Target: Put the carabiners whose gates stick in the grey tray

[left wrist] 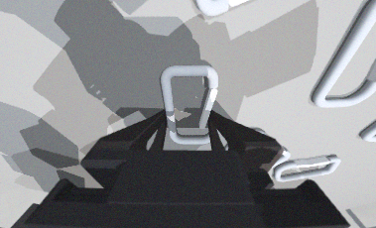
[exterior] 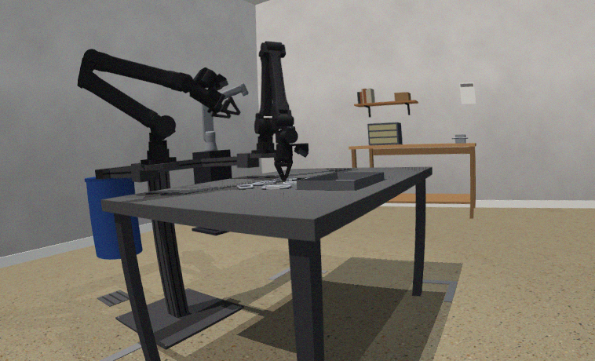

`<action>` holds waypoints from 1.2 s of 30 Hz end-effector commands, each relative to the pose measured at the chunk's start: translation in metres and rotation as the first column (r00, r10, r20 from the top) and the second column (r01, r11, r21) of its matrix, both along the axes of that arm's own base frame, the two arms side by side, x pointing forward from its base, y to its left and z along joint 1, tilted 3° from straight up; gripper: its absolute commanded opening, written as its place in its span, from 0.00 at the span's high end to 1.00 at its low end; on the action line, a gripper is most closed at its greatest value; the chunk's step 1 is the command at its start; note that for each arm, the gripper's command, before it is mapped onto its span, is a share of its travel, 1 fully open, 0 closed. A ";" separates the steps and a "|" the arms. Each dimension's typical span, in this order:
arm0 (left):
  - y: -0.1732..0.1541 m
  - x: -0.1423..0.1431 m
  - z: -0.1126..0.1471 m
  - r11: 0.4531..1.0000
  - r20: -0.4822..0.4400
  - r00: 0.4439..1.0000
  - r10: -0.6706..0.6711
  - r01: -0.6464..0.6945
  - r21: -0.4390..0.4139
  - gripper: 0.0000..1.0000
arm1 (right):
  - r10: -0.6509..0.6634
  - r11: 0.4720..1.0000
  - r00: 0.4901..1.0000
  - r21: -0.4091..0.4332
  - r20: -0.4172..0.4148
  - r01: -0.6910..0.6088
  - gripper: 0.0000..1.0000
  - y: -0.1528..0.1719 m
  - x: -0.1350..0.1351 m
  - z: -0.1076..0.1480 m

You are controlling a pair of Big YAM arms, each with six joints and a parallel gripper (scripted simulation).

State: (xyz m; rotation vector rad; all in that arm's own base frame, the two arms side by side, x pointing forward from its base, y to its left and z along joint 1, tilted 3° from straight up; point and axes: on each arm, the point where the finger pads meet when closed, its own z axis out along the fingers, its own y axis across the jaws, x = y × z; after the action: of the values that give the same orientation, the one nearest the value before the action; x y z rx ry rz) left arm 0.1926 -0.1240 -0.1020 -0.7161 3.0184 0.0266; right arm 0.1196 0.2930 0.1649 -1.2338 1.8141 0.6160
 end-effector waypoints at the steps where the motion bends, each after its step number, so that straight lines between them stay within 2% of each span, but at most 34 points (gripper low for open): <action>1: -0.005 0.009 0.003 1.000 0.028 0.999 0.016 -0.016 -0.017 0.50 | -0.011 1.000 1.000 0.024 0.002 0.011 0.00 0.005 0.004 0.008; 3: -0.005 0.009 0.003 1.000 0.028 1.000 0.015 -0.015 -0.017 0.50 | -0.011 1.000 1.000 0.024 0.002 0.011 0.00 0.005 0.004 0.008; 6: -0.005 0.009 0.003 1.000 0.028 1.000 0.015 -0.014 -0.017 0.16 | -0.011 1.000 1.000 0.024 0.002 0.011 0.00 0.005 0.004 0.008; 7: -0.005 0.009 0.003 1.000 0.028 1.000 0.015 -0.014 -0.017 0.12 | -0.011 1.000 1.000 0.024 0.002 0.011 0.00 0.005 0.004 0.008; 17: -0.004 0.007 0.002 1.000 0.024 1.000 0.015 -0.015 -0.015 0.12 | -0.011 1.000 1.000 0.024 0.002 0.011 0.00 0.005 0.004 0.008; 18: -0.008 0.013 0.005 1.000 0.030 1.000 -0.001 0.001 -0.018 0.01 | -0.011 1.000 1.000 0.024 0.002 0.011 0.00 0.005 0.004 0.008; 21: -0.020 0.031 0.015 0.999 0.064 0.997 -0.034 0.036 -0.030 0.00 | -0.011 1.000 1.000 0.024 0.002 0.011 0.00 0.005 0.004 0.008; 24: -0.027 0.037 0.027 0.989 0.102 0.985 -0.142 0.146 -0.032 0.00 | -0.011 1.000 1.000 0.024 0.002 0.011 0.00 0.005 0.004 0.008; 29: -0.022 0.033 0.058 0.936 0.197 0.920 -0.338 0.350 -0.026 0.00 | -0.011 1.000 1.000 0.024 0.002 0.011 0.00 0.005 0.004 0.008; 32: -0.021 0.026 0.073 0.889 0.253 0.861 -0.441 0.458 -0.008 0.00 | -0.011 1.000 1.000 0.024 0.002 0.011 0.00 0.005 0.004 0.008; 34: -0.021 0.026 0.073 0.889 0.253 0.861 -0.441 0.458 -0.008 0.00 | -0.011 1.000 1.000 0.024 0.002 0.011 0.00 0.005 0.004 0.008; 36: -0.018 0.022 0.083 0.842 0.292 0.803 -0.520 0.539 0.017 0.00 | -0.011 1.000 1.000 0.024 0.002 0.011 0.00 0.005 0.004 0.008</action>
State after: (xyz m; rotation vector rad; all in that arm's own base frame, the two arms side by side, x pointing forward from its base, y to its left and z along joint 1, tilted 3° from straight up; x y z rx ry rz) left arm 0.2310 -0.1480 -0.0230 -0.1060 2.8258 -0.2034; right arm 0.1196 0.2930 0.1649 -1.2338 1.8141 0.6160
